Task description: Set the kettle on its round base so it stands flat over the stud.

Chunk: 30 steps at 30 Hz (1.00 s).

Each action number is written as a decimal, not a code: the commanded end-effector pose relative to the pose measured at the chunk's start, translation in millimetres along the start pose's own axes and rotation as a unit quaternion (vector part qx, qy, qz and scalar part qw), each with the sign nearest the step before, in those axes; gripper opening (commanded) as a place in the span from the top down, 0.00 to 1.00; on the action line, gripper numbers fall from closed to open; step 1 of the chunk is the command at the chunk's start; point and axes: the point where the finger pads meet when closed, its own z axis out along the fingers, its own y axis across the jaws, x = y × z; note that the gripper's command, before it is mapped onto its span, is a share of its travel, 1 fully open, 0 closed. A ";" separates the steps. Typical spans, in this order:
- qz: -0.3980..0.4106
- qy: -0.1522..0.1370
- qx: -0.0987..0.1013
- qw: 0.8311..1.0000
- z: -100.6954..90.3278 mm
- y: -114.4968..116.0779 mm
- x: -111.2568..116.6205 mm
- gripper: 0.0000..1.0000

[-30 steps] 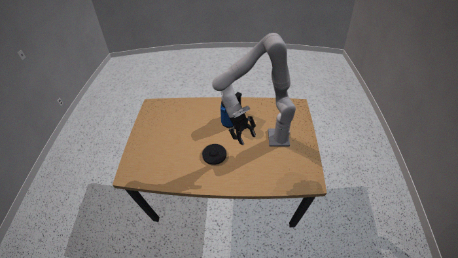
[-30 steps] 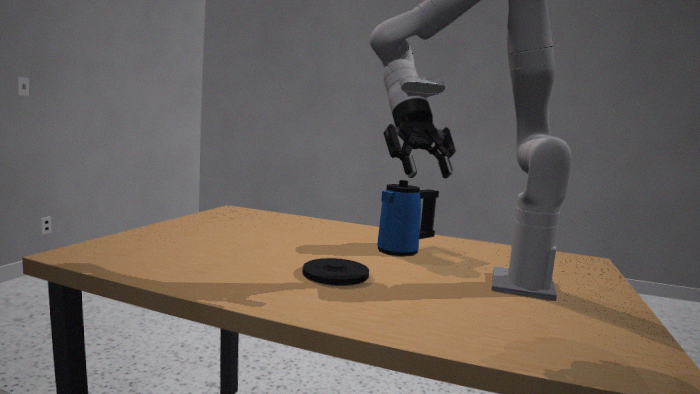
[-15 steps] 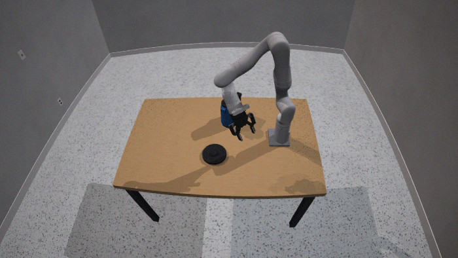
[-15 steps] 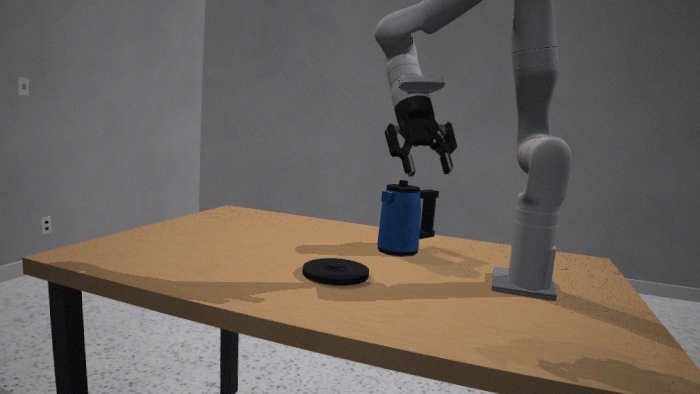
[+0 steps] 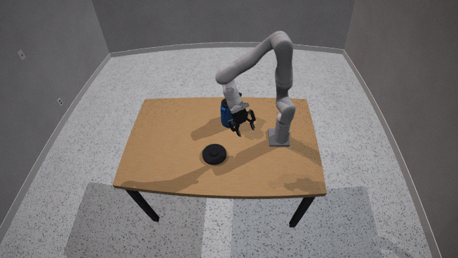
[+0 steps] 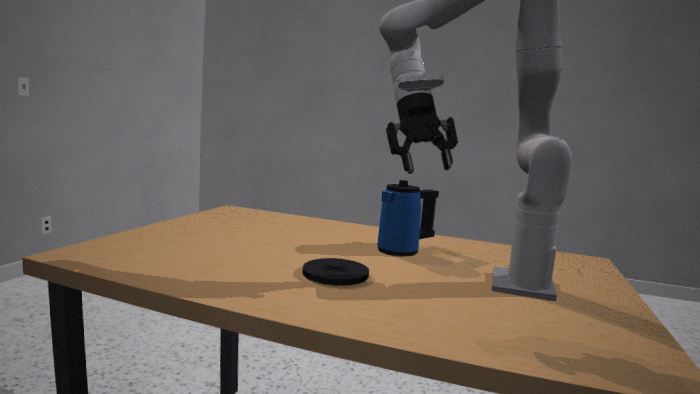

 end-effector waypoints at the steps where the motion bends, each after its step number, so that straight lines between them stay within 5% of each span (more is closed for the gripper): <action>1: 0.007 -0.006 -0.005 1.000 -4.2 -0.7 -1.4 0.20; 30: 0.135 -0.068 -0.032 0.988 -31.9 -13.8 -36.0 0.20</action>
